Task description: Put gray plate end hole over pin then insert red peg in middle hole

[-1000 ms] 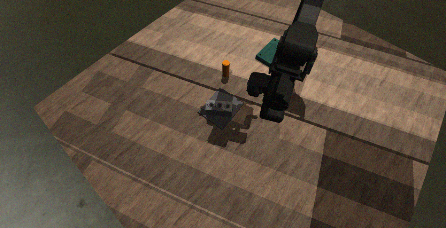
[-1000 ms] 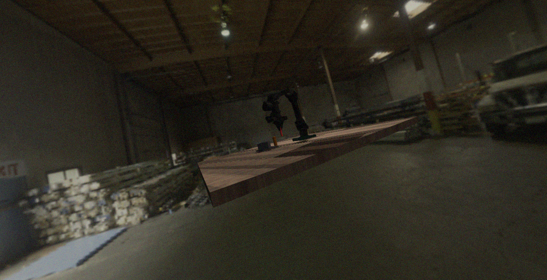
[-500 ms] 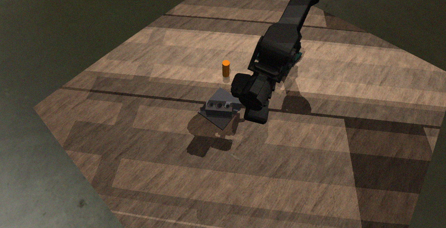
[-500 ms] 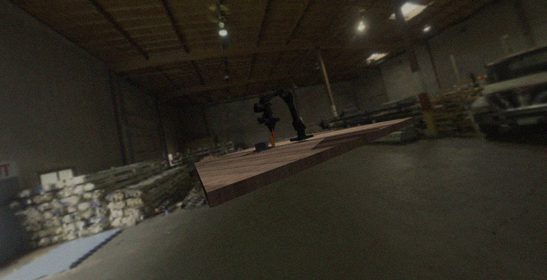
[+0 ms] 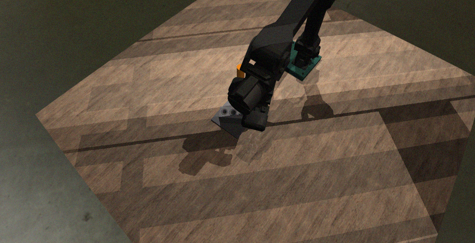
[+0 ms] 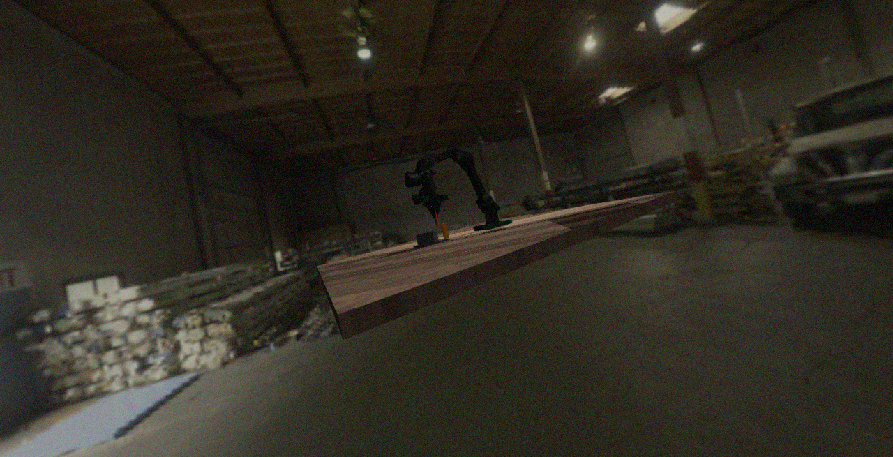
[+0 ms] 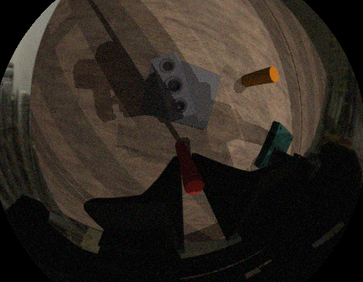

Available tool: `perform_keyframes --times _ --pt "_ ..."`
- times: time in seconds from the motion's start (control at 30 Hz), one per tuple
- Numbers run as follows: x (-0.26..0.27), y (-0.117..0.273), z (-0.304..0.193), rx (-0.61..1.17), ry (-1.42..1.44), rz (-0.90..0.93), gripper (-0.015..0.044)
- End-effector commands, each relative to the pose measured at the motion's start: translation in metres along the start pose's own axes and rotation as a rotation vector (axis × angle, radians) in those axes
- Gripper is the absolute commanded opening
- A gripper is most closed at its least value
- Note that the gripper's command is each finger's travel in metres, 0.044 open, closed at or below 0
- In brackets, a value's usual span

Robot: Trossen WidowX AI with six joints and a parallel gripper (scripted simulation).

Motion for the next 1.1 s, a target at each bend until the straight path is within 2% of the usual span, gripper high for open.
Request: perform_keyframes --times 0.0,0.73,1.07 --pt "-0.001 0.000 0.012 -0.004 0.002 -0.004 0.0000" --pt "-0.020 -0.003 0.077 -0.004 0.000 -0.010 0.0000" --pt "-0.021 -0.004 0.079 -0.004 0.000 -0.011 0.0000"
Point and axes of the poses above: the point midway between the two fingers, 35 mm back from their tips, its own y axis back along the fingers, its own x axis across the jaws, z = x × y, the point moved 5 cm from there along y, back along the fingers, and after that the axes turned 14 degrees about y, right-handed, at the moved point
